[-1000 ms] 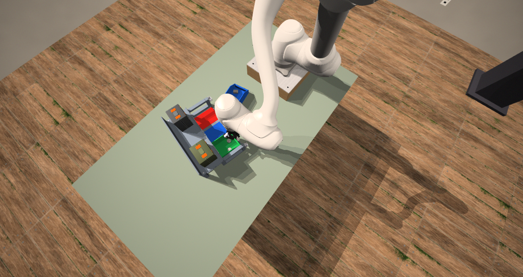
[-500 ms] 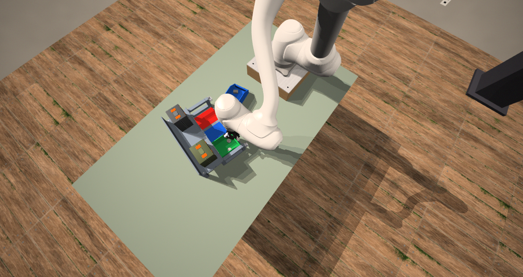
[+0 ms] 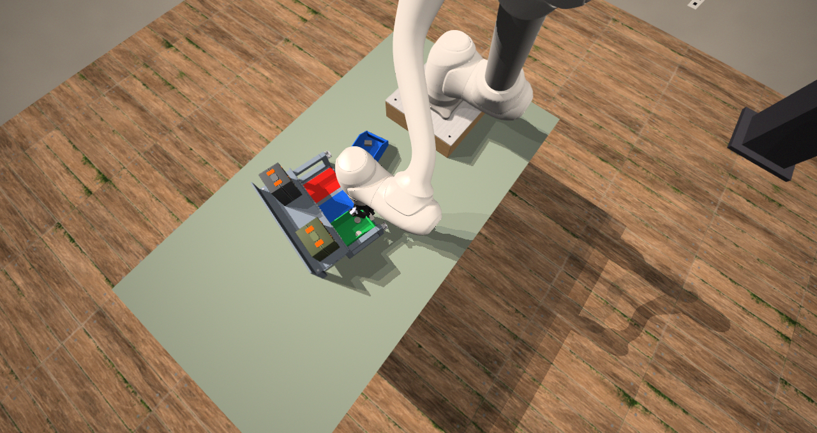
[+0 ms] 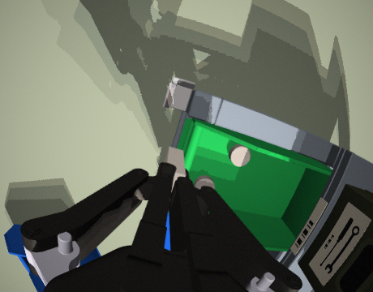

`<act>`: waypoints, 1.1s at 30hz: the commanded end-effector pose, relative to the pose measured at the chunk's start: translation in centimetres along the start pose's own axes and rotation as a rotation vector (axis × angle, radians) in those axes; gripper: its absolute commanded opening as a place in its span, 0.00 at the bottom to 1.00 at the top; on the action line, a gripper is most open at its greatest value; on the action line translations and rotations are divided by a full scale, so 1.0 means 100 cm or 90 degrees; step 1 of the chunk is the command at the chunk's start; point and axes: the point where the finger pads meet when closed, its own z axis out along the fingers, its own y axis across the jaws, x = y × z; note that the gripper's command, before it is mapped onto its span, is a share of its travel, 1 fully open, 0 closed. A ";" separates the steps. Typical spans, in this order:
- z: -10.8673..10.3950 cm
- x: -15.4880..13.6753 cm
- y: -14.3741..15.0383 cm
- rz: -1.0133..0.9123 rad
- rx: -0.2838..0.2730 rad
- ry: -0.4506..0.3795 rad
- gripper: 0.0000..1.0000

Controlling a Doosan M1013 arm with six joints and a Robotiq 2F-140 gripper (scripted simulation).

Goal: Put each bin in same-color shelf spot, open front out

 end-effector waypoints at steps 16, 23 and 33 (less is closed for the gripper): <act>-0.014 0.000 -0.008 -0.005 -0.002 0.000 0.10; -0.019 0.000 -0.013 -0.005 -0.002 0.000 0.10; -0.022 0.000 -0.015 -0.005 -0.002 0.000 0.10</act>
